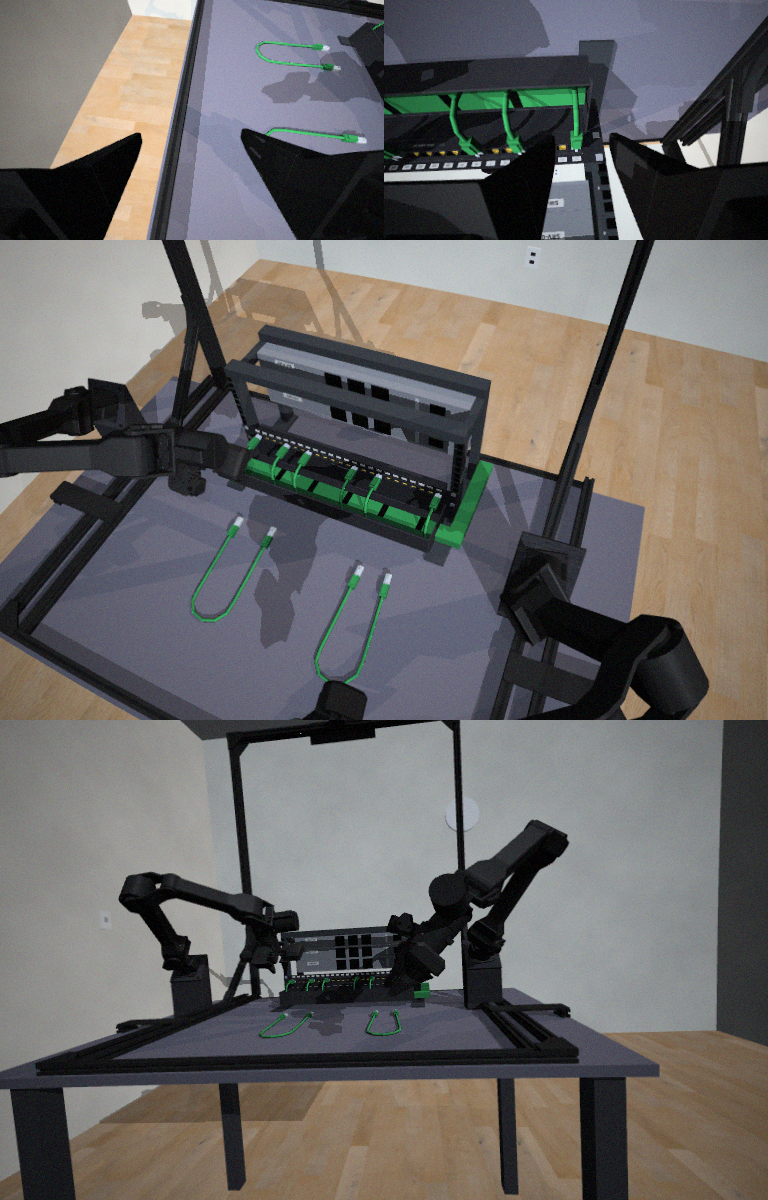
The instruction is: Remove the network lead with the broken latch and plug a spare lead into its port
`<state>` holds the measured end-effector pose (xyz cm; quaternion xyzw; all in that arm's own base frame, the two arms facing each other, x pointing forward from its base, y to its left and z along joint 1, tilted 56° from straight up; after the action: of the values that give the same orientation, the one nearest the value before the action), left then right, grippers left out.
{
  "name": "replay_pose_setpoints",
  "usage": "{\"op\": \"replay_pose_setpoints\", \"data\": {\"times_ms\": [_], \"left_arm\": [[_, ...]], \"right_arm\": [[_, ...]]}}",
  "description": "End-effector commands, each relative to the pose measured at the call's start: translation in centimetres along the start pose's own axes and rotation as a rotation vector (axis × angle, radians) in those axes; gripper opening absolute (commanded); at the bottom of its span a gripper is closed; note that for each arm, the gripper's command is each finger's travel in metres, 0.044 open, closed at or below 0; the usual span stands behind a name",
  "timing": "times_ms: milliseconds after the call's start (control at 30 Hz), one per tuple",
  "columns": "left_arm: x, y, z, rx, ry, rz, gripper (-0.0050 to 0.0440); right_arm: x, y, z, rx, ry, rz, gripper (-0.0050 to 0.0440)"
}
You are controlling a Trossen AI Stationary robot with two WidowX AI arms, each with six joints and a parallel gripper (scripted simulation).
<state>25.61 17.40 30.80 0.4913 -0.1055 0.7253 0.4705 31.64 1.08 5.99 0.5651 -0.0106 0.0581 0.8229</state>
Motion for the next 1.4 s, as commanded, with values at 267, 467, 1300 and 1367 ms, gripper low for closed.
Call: {"op": "replay_pose_setpoints", "data": {"times_ms": [267,467,1300,1367], "left_arm": [[0.0,0.0,0.0,0.0,0.0,0.0,0.044],[0.0,0.0,0.0,0.0,0.0,0.0,0.044],[0.0,0.0,0.0,0.0,0.0,0.0,0.044],[0.0,0.0,0.0,0.0,0.0,0.0,0.044]], "right_arm": [[-0.1,1.7,2.3,0.0,0.0,0.0,0.0176],[-0.1,1.7,2.3,0.0,0.0,0.0,0.0176],[7.2,-3.4,-5.5,-0.169,-0.002,0.017,0.0176],[7.2,-3.4,-5.5,-0.169,-0.002,0.017,0.0176]]}}
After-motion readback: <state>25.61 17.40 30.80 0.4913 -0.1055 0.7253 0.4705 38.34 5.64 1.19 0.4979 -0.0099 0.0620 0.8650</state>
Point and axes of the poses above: on each arm, the point midway between the two fingers, 35 mm back from their tips, its own y axis back along the fingers, its own x axis across the jaws, z = x × y, the point moved 1 cm from there along y, back along the fingers, and after that the axes turned 1 degree about y, right-handed, at the moved point
